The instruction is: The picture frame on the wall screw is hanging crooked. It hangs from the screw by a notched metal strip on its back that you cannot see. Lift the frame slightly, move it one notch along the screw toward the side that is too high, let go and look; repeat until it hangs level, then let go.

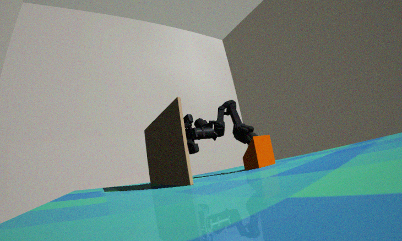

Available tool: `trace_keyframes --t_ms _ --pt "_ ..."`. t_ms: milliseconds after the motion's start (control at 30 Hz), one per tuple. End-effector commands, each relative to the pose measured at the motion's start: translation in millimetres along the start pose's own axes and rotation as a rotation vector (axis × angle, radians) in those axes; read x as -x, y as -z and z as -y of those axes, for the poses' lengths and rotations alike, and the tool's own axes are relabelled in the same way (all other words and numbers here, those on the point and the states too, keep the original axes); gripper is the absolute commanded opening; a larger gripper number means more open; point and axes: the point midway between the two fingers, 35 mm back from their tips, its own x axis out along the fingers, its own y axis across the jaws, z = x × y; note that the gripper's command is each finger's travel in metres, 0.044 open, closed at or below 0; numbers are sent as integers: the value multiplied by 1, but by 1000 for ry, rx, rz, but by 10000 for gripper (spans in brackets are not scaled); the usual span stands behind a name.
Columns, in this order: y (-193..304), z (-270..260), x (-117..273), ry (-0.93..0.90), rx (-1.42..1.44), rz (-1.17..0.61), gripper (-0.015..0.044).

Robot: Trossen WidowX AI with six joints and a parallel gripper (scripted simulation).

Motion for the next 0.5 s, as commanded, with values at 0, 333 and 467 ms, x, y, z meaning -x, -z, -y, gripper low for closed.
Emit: trace_keyframes --t_ms 0,333,467 --pt "2 0 26 -4 -46 -5 260" --pt "4 5 55 0 -97 -6 260" --pt "-10 0 72 18 -157 -26 260"
